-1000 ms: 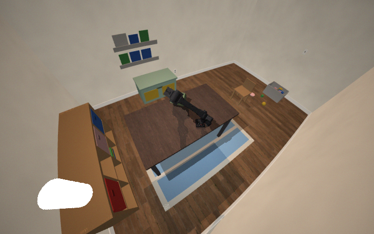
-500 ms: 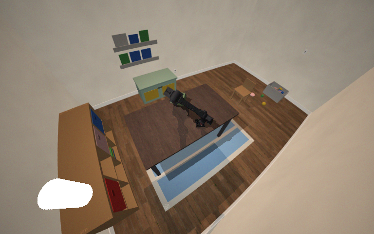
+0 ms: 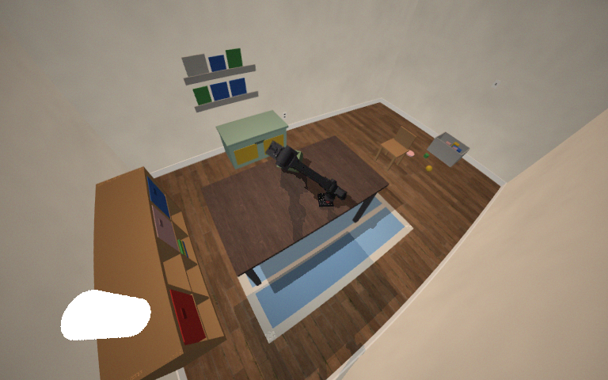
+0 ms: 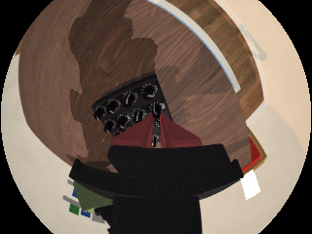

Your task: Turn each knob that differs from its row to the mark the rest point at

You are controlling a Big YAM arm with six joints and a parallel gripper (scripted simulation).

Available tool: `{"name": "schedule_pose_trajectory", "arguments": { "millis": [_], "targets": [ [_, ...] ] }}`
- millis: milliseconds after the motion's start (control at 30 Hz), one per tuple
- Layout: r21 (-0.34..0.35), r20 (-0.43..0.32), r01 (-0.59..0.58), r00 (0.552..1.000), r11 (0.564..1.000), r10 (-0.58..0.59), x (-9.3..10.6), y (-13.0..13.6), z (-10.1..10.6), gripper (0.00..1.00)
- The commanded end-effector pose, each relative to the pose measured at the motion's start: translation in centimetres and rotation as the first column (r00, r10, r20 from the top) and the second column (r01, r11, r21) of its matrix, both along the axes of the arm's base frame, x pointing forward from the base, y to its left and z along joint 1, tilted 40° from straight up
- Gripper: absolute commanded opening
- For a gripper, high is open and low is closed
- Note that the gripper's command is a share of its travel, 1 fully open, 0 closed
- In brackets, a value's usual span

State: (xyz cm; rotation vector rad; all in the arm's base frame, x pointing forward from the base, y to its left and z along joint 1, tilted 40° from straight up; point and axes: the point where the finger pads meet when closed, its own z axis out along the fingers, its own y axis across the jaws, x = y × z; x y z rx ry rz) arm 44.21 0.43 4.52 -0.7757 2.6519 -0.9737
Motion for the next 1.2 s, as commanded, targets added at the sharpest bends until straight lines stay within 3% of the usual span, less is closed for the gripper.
{"name": "schedule_pose_trajectory", "arguments": {
  "millis": [0, 333, 1167],
  "targets": [
    [-0.025, -0.036, -0.072, 0.997, 0.997, 0.071, 1.63, -0.39, 0.66, 0.08],
    [-0.071, -0.124, -0.191, 0.976, 0.979, 0.182, 1.62, -0.39, 0.65, 0.08],
    [-0.097, -0.188, -0.275, 0.949, 0.957, 0.254, 1.61, -0.39, 0.64, 0.08]
  ]
}}
